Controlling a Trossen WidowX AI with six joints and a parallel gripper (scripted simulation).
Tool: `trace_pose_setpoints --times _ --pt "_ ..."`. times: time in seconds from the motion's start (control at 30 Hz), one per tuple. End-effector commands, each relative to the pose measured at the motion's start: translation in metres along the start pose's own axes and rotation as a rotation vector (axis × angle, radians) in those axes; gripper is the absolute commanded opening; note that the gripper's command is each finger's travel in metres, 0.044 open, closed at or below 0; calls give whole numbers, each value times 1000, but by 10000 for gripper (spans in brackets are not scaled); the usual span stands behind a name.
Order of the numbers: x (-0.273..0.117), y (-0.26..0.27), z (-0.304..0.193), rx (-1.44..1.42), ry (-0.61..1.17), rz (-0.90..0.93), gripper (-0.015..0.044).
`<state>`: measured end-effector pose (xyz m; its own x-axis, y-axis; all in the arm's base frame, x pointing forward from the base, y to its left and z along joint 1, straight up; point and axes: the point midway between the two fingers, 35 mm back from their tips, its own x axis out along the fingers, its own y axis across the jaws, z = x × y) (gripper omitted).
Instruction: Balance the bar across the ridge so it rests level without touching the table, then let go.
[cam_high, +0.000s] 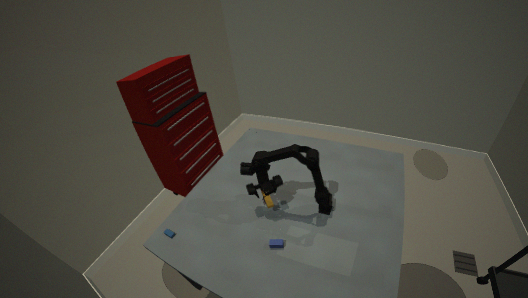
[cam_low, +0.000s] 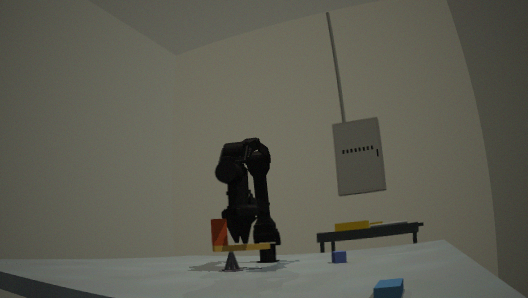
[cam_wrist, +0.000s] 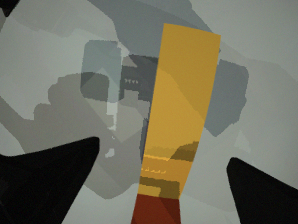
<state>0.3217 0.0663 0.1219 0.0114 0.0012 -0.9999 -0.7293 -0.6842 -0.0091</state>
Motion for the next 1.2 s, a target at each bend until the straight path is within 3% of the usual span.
trace_pose_setpoints --times 0.0,0.17,1.17 --pt "-45 -4 -2 1 12 -19 440" --pt "-83 1 1 1 12 -19 440" --pt "-83 1 1 1 12 -19 440"
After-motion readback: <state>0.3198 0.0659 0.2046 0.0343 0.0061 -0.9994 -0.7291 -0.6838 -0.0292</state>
